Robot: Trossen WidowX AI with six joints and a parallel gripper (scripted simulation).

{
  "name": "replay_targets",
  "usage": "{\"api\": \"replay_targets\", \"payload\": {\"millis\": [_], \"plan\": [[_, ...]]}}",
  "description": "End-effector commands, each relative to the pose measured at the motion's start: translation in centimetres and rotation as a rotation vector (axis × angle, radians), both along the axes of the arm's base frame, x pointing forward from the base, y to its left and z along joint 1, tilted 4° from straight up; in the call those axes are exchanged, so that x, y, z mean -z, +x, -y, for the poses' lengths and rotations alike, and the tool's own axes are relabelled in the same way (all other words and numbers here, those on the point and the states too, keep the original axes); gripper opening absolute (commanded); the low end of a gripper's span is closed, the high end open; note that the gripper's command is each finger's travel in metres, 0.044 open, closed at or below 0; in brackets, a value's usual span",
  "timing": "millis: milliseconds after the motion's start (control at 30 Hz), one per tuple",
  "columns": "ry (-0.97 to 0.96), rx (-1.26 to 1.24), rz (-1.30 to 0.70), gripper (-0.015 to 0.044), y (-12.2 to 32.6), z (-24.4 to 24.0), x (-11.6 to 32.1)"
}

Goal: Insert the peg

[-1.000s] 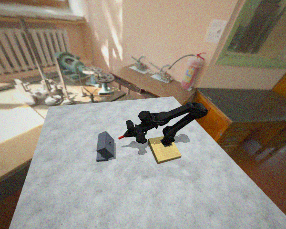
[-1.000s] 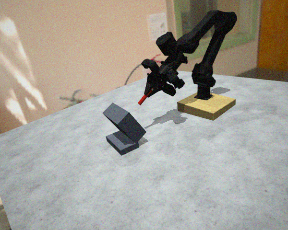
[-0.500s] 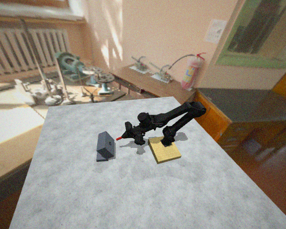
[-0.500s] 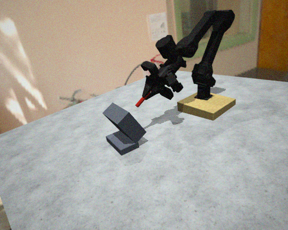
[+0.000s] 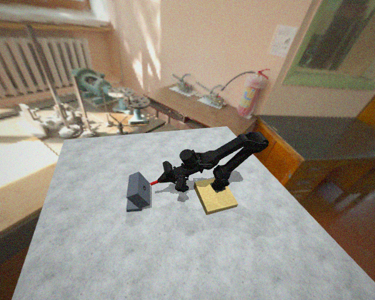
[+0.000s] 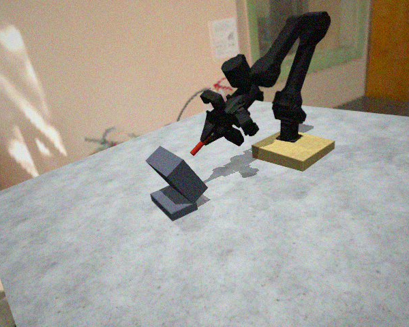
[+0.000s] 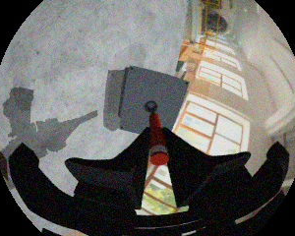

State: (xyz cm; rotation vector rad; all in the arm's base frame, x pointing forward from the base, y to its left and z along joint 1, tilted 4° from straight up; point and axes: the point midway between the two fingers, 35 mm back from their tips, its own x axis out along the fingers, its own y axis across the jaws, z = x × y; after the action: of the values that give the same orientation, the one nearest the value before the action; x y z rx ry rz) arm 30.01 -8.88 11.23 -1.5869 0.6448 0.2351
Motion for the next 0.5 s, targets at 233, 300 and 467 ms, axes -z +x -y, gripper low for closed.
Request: {"api": "replay_targets", "payload": {"millis": [233, 300, 467], "plan": [[-0.003, -0.002, 0.018, 0.0000, 0.33, -0.10, 0.77], [-0.003, -0.002, 0.024, 0.0000, 0.40, -0.12, 0.88], [-0.002, -0.002, 0.029, 0.0000, 0.43, -0.13, 0.99]]}}
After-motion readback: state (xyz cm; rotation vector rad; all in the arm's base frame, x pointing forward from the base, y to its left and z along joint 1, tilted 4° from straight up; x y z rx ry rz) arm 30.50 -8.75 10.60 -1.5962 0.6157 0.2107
